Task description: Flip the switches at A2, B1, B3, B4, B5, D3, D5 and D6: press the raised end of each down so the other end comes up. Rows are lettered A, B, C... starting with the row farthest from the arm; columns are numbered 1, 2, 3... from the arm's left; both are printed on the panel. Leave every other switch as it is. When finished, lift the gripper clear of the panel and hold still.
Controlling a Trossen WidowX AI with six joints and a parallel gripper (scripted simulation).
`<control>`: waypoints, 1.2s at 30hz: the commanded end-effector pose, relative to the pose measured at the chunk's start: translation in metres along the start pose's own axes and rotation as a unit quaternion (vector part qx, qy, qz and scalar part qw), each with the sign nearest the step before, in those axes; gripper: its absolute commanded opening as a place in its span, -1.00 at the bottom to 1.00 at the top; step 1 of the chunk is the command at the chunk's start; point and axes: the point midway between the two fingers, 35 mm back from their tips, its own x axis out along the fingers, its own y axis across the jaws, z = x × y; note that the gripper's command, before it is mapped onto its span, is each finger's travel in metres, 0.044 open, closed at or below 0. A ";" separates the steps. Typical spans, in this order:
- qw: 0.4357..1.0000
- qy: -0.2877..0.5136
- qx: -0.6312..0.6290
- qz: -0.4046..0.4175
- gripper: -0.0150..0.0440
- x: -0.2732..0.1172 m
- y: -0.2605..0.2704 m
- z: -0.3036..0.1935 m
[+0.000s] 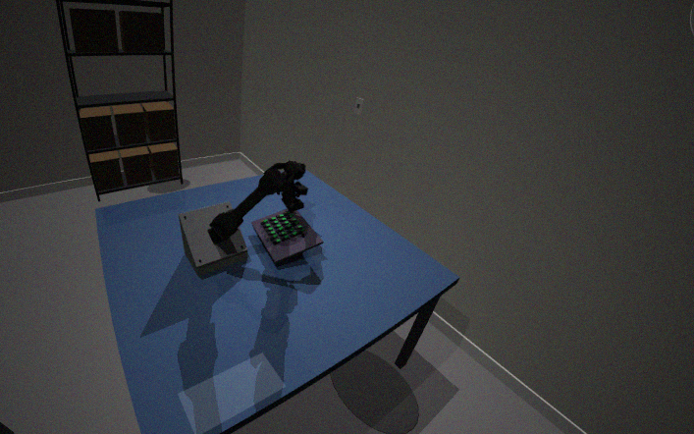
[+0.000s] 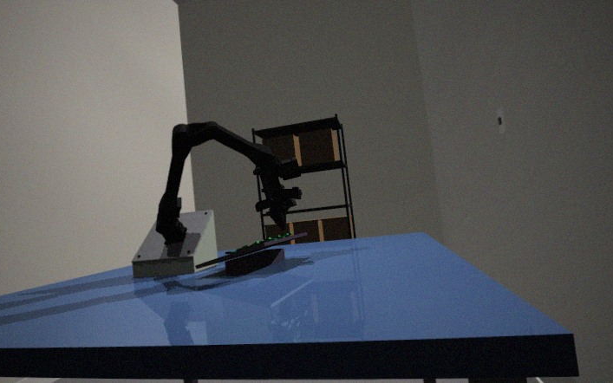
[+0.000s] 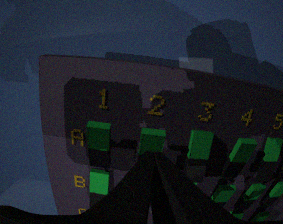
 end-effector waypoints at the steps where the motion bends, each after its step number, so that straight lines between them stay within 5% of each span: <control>1: 1.000 -0.001 -0.001 -0.001 -0.49 0.006 0.000 0.000; 36: 1.000 -0.001 -0.001 -0.002 -0.49 0.013 0.000 0.000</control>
